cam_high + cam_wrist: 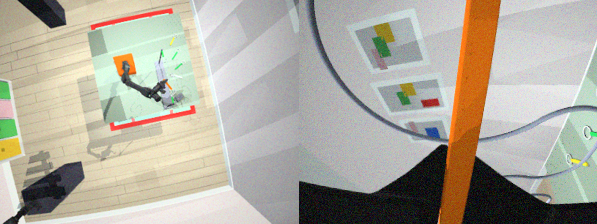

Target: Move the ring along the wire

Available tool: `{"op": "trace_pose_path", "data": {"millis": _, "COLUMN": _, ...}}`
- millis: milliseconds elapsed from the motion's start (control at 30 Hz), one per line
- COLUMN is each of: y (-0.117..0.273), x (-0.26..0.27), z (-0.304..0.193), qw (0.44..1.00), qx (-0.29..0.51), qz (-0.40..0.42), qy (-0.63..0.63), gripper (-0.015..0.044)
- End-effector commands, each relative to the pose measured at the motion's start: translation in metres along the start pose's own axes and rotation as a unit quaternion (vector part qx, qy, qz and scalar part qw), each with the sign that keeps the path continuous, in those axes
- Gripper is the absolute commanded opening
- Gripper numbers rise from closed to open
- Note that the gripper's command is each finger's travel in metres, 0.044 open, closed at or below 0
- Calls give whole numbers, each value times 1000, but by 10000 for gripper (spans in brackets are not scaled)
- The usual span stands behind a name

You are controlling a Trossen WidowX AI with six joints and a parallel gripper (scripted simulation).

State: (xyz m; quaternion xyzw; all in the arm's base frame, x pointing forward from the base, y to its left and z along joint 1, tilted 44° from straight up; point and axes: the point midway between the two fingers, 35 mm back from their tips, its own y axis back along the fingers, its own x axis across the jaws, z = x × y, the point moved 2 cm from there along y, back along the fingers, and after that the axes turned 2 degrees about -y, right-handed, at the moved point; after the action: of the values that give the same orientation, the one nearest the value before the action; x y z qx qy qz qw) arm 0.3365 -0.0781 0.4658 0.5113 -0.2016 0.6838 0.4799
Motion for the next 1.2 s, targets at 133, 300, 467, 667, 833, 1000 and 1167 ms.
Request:
{"op": "trace_pose_path", "data": {"millis": 133, "y": 0, "x": 0, "z": 1, "qw": 999, "qx": -2, "qz": -23, "qy": 43, "gripper": -150}}
{"op": "trace_pose_path", "data": {"millis": 300, "y": 1, "x": -1, "z": 1, "qw": 997, "qx": -2, "qz": -39, "qy": 70, "gripper": -150}}
{"op": "trace_pose_path", "data": {"millis": 467, "y": 1, "x": -2, "z": 1, "qw": 994, "qx": -2, "qz": -55, "qy": 96, "gripper": -150}}
{"op": "trace_pose_path", "data": {"millis": 667, "y": 1, "x": -3, "z": 2, "qw": 989, "qx": -3, "qz": -74, "qy": 128, "gripper": -150}}
{"op": "trace_pose_path", "data": {"millis": 833, "y": 1, "x": -4, "z": 2, "qw": 984, "qx": -3, "qz": -90, "qy": 155, "gripper": -150}}
{"op": "trace_pose_path", "data": {"millis": 1000, "y": 1, "x": -5, "z": 2, "qw": 978, "qx": -3, "qz": -106, "qy": 181, "gripper": -150}}
{"op": "trace_pose_path", "data": {"millis": 1167, "y": 1, "x": -6, "z": 3, "qw": 969, "qx": -4, "qz": -125, "qy": 212, "gripper": -150}}
